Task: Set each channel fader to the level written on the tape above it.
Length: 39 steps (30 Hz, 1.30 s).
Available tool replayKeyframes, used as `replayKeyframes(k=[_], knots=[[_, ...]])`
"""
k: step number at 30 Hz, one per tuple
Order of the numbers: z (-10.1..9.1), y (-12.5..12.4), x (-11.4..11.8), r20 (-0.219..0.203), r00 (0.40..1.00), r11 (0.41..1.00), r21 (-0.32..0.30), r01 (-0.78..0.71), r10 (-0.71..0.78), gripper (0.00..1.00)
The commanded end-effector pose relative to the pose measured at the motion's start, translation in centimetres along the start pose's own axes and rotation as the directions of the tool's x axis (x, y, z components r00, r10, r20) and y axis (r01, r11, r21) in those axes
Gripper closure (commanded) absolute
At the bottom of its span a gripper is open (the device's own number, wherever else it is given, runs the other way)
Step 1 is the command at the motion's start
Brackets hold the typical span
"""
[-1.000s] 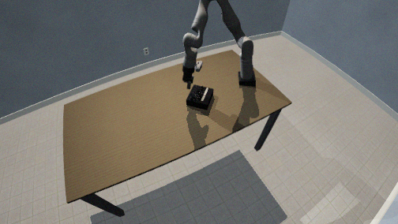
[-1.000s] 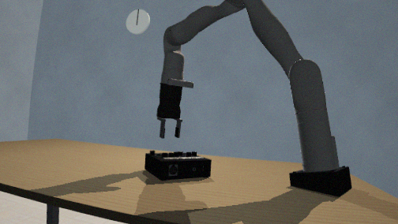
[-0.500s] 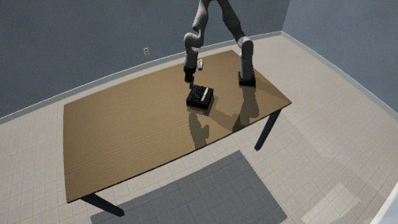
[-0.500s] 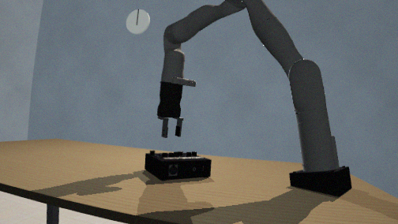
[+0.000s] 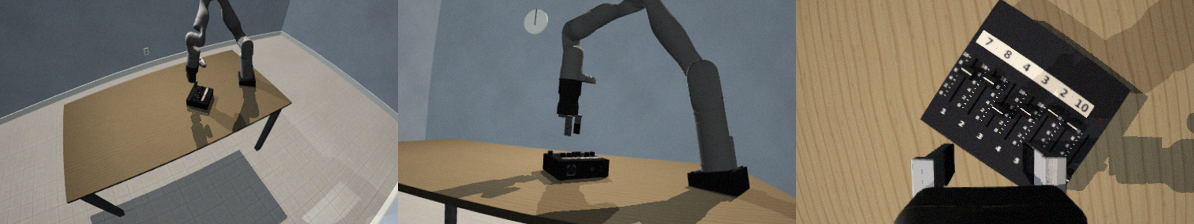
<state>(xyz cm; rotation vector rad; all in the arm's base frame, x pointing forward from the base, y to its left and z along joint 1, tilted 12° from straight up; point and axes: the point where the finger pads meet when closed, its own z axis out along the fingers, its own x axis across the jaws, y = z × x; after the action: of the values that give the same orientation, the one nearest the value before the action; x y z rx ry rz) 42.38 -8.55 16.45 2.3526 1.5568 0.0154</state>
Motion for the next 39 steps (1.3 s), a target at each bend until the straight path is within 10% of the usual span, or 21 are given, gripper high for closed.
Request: replayKeyframes(k=[1,11,25,39], knots=[[-0.3,-0.1,-0.1,-0.006,0.998,0.998,0.003,0.062,-0.062,0.00],[-1.2,-1.0,0.3,-0.030,0.937,0.938,0.010,0.347,-0.347,0.00],[-2.7,-2.0,1.0,-0.066,0.681,0.683,-0.008,0.730,-0.729,0.00],[-4.3,-2.6,1.8,-0.082,0.262,0.267,-0.054,0.962,-0.962,0.00]])
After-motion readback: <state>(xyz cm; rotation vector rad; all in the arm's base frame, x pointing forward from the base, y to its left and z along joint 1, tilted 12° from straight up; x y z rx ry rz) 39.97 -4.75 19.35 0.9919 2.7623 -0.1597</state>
